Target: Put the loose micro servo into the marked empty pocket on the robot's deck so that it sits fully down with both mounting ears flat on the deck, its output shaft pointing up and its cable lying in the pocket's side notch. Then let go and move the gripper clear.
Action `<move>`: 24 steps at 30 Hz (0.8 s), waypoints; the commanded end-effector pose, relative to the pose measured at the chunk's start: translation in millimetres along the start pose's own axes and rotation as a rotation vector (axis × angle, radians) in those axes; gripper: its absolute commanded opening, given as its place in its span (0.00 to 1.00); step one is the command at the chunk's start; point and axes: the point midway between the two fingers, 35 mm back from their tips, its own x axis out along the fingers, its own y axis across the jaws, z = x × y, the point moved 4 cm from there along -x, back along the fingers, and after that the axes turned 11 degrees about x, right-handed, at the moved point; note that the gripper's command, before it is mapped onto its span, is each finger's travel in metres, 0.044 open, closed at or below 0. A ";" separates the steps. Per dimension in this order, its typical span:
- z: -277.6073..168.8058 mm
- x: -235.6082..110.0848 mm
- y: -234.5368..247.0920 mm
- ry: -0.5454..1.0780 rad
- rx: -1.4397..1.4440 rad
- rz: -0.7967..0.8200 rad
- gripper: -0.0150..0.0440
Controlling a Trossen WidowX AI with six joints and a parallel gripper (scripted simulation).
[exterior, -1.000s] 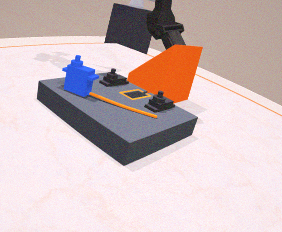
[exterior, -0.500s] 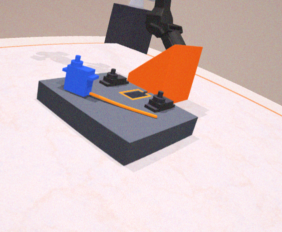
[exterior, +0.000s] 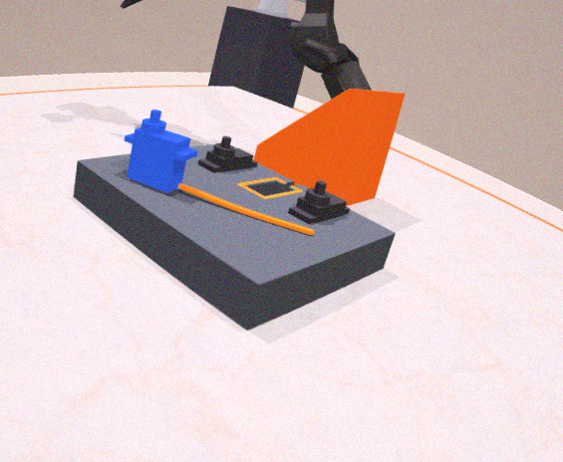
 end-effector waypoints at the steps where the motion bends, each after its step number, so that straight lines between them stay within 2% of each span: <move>1: -23.2 35.2 10.1 0.126 0.068 -0.012 1.00; 7: -61.6 74.5 33.3 0.275 0.107 -0.047 1.00; 15: -145.3 119.2 71.1 0.484 0.128 -0.177 1.00; 24: -253.3 133.3 106.3 0.591 0.057 -0.358 1.00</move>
